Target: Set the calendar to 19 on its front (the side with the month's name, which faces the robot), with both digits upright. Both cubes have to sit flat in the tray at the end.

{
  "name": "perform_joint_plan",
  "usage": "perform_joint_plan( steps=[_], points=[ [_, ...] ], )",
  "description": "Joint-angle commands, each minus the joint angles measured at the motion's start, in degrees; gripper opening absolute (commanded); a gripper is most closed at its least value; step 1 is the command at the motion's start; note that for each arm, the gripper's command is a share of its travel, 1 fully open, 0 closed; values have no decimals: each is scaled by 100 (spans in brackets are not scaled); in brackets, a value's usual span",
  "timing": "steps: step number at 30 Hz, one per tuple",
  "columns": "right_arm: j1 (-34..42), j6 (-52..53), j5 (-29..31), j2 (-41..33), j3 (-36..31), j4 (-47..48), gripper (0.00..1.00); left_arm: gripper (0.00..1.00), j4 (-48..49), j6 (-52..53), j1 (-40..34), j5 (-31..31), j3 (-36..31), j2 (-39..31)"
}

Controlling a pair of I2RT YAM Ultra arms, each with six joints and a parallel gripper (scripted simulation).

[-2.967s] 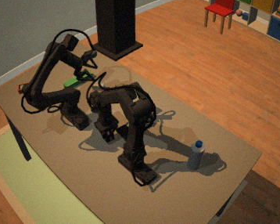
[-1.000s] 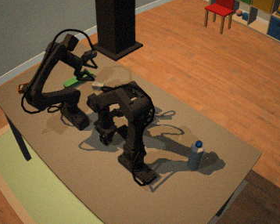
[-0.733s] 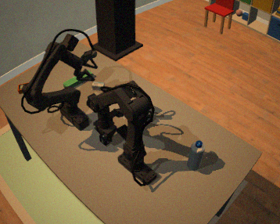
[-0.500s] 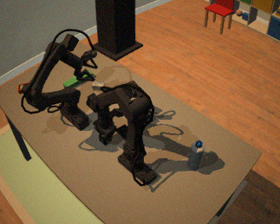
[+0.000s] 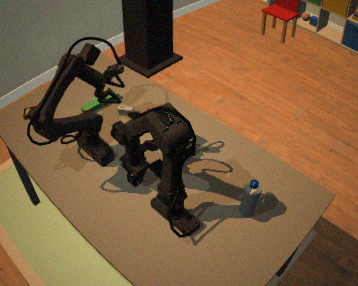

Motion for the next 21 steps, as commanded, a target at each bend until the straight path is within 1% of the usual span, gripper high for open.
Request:
perform_joint_plan(
  steps=[1,4,5,14,15,16,17,18,21],
  points=[
    [55,64,62,63,-109,118,40,100,-92,-8,-48,122,-1,-72],
    [55,64,63,79,-124,149,40,100,-92,-8,-48,122,-1,-72],
    [55,64,63,13,-39,-31,40,100,-92,-8,-48,122,-1,-72],
    [56,65,62,13,-35,34,40,100,-92,-8,-48,122,-1,-72],
    [20,24,62,13,-39,43,51,100,-92,-8,-48,122,-1,-72],
    [20,24,62,13,-39,43,56,100,-92,-8,-48,122,-1,-72],
    [53,62,62,0,33,-56,67,100,-92,-8,-48,122,-1,-72],
    [13,17,62,-74,62,-100,69,100,-92,-8,-48,122,-1,-72],
    [-19,-20,111,-144,142,-249,69,100,-92,-8,-48,122,-1,-72]
  ],
)
